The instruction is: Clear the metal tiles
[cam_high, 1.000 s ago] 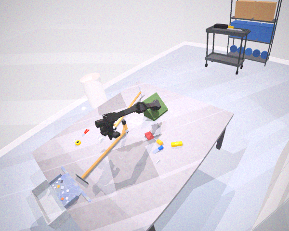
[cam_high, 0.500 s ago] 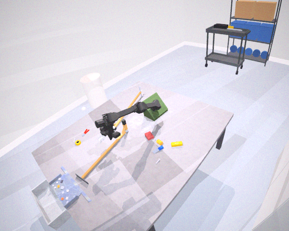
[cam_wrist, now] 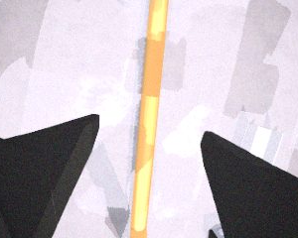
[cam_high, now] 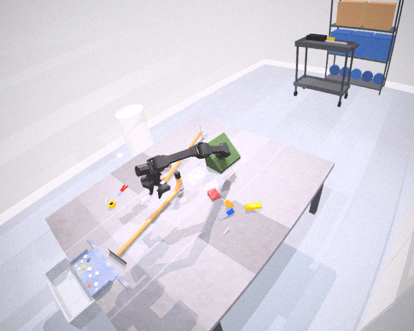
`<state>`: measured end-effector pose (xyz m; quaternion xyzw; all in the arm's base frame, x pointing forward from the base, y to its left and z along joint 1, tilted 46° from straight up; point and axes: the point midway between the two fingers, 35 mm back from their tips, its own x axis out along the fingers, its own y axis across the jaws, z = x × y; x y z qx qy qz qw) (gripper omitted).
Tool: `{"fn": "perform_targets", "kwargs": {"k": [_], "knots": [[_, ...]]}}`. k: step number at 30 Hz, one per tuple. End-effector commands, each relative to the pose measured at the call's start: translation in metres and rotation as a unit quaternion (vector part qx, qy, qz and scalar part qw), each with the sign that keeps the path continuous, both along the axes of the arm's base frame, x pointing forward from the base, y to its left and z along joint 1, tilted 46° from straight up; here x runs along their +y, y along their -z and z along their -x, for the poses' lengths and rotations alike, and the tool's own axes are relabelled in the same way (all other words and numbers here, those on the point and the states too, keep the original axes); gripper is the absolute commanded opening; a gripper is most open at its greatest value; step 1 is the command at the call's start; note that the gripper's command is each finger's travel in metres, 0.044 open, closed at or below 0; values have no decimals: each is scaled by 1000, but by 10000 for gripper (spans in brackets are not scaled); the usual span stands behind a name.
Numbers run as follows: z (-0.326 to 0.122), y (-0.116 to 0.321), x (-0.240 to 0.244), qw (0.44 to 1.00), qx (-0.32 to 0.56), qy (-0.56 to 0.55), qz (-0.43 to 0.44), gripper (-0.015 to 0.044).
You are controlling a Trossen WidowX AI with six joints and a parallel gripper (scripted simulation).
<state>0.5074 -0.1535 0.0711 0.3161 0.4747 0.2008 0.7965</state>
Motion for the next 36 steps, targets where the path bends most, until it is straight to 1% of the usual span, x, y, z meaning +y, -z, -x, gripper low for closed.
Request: {"fn": "perform_targets", "kwargs": {"k": [1, 2, 18, 36], "knots": [[5, -10, -16, 1000, -19, 22, -3, 420], [6, -11, -20, 999, -22, 26, -3, 440], [29, -32, -68, 993, -73, 94, -10, 440], [67, -59, -118, 976, -129, 173, -25, 440]]}}
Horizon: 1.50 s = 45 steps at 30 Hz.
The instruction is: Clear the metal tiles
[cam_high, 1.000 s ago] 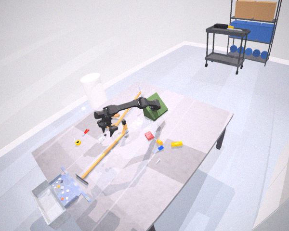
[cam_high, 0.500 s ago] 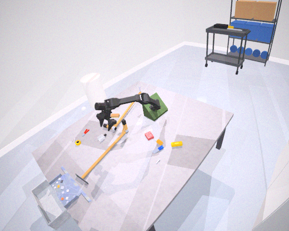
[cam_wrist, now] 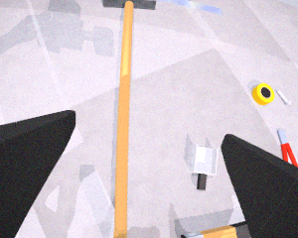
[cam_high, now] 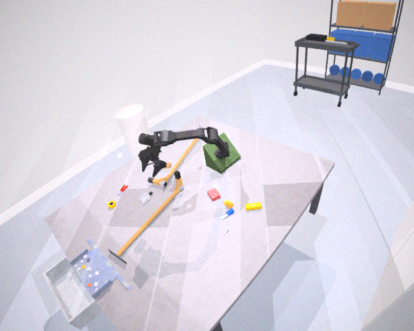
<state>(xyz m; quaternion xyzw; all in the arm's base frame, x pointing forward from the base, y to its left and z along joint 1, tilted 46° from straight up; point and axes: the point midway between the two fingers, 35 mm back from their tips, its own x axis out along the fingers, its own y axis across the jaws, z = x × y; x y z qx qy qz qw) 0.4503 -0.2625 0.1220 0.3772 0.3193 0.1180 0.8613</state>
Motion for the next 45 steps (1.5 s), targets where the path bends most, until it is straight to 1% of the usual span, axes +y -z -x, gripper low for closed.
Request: {"fn": "perform_targets", "kwargs": {"k": [1, 23, 45], "knots": [[12, -9, -11, 1000, -16, 20, -5, 440], [73, -39, -53, 991, -84, 100, -14, 440], [143, -63, -72, 976, -146, 163, -12, 440]]}}
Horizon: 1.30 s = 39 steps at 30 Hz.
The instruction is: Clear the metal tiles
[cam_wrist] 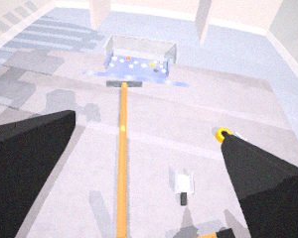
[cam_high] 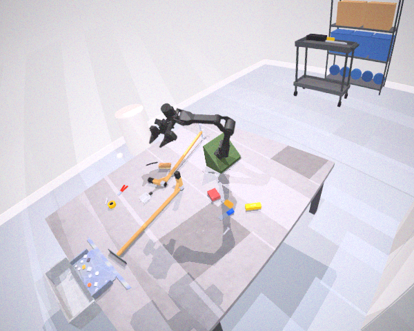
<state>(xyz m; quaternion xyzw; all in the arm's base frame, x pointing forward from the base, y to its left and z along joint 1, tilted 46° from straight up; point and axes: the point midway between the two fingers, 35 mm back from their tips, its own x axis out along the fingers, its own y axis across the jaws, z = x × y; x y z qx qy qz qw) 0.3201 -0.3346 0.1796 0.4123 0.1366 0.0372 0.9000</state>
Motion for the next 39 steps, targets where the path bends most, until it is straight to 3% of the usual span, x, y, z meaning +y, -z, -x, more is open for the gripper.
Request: {"fn": "perform_targets", "kwargs": {"k": [1, 39], "knots": [[16, -6, -1, 1000, -14, 11, 0, 440], [130, -29, 23, 991, -89, 92, 32, 440]]}}
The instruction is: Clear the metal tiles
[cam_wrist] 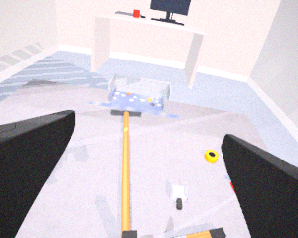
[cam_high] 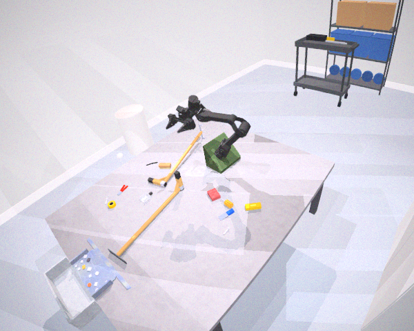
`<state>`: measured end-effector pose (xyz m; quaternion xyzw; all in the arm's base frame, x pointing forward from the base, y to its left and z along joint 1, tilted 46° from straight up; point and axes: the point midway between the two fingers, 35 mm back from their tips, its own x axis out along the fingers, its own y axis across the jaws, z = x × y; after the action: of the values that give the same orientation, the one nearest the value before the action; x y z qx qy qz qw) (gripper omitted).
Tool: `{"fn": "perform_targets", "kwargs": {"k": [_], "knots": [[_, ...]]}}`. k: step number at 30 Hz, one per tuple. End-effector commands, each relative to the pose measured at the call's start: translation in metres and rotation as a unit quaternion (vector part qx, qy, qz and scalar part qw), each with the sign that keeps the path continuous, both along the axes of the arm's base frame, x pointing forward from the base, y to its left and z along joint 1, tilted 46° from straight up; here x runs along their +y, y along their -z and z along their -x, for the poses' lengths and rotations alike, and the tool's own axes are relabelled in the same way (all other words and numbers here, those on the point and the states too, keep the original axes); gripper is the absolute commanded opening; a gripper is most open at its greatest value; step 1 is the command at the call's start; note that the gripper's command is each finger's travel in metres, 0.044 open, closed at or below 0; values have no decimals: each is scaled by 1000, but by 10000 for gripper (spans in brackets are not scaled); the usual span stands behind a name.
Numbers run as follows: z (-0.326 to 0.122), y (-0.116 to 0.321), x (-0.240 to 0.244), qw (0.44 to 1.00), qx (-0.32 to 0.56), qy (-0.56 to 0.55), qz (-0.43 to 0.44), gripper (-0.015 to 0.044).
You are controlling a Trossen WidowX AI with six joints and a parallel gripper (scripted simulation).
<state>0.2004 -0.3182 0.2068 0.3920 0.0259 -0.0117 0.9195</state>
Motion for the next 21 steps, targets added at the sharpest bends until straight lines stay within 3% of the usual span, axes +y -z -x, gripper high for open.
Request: {"fn": "perform_targets", "kwargs": {"k": [1, 21], "knots": [[13, -2, 8, 1000, -7, 7, 4, 440], [22, -2, 12, 1000, -12, 13, 9, 440]]}}
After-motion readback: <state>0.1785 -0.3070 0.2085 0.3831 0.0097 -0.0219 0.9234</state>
